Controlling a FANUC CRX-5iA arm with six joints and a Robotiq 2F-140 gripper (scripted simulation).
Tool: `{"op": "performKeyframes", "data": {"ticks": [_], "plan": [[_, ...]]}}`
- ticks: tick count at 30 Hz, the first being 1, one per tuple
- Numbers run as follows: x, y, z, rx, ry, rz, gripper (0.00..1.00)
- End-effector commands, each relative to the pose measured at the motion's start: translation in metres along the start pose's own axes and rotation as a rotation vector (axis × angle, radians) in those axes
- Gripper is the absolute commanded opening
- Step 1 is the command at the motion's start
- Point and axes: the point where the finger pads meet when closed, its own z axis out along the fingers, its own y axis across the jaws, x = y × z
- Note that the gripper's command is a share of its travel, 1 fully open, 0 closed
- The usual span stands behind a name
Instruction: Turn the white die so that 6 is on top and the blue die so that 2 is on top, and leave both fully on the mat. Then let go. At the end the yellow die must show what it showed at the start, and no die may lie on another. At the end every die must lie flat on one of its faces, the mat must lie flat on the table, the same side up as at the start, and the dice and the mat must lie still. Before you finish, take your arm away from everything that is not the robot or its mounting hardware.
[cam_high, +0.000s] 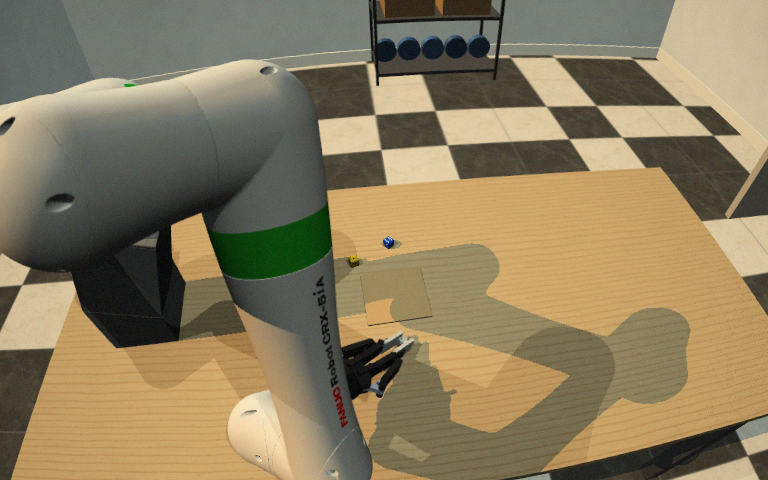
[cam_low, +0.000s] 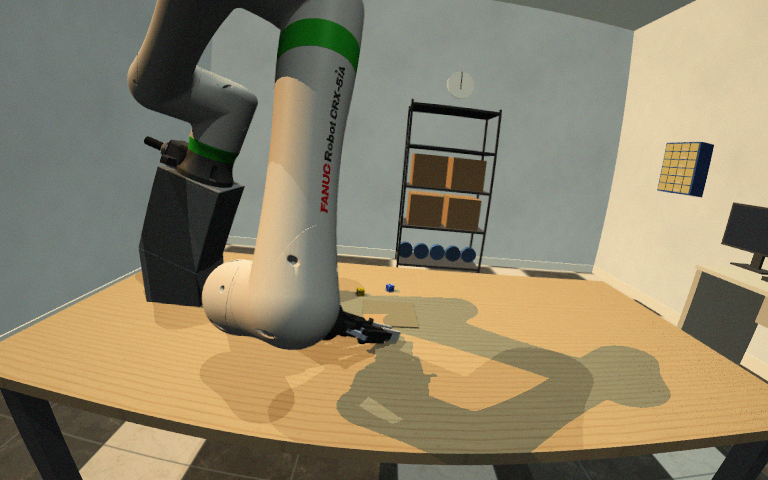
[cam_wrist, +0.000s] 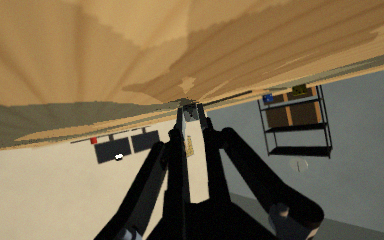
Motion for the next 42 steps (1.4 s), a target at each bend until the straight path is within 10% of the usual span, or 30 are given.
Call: {"op": "performKeyframes", "data": {"ticks": [1,42], "plan": [[0.0,-0.0001,-0.0001,0.0,0.0,0.0,0.14],[0.0,-0.0001,-0.0001,0.0,0.0,0.0,0.21]]}}
